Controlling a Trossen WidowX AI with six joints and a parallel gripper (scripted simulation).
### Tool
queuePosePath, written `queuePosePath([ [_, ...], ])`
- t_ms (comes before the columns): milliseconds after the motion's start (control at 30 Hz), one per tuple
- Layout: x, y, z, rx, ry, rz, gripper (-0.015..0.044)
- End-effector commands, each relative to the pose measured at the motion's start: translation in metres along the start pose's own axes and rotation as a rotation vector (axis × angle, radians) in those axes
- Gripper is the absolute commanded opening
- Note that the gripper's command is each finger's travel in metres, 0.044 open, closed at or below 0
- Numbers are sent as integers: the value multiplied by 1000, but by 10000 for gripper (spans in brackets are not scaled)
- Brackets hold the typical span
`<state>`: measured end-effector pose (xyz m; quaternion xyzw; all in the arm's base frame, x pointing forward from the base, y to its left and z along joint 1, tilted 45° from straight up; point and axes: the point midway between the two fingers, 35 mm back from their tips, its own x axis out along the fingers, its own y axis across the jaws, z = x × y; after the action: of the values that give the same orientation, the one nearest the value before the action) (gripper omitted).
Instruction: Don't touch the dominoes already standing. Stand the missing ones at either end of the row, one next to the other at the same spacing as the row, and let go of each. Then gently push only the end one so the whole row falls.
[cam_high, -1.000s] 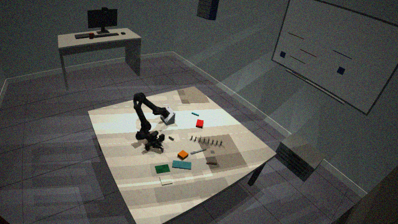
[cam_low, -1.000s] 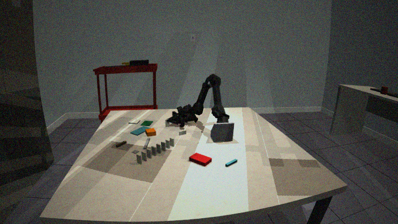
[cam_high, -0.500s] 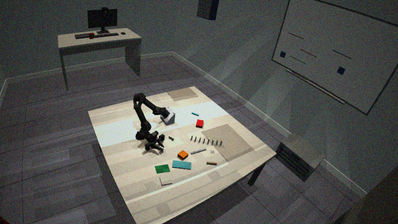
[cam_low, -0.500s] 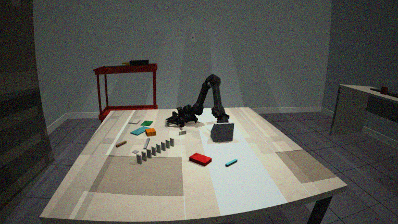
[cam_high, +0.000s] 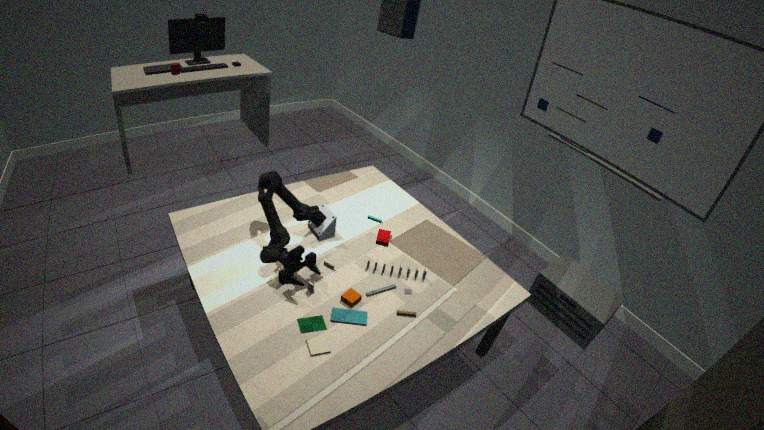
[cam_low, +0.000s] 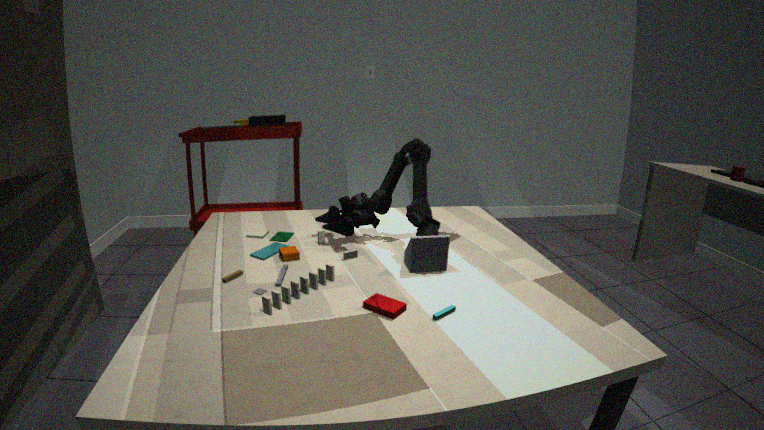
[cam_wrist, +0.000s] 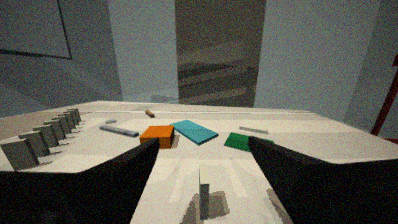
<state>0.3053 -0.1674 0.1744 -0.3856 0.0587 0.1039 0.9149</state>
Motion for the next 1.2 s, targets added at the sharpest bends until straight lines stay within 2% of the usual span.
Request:
queuePosePath([
  [0,-1,1,18,7,4,-4,440],
  [167,0,1,19,16,7,-3,440],
  [267,12,-2,21,140,58,9,440],
  [467,58,2,37,660,347,8,440],
  [600,78,4,60,811,414,-25,440],
  [733,83,11,54,956,552,-70,440],
  [833,84,18,45,1128,750,-186,440],
  [967,77,18,41,1289,993,-469,440],
  [1167,45,14,46,1308,1197,-935,440],
])
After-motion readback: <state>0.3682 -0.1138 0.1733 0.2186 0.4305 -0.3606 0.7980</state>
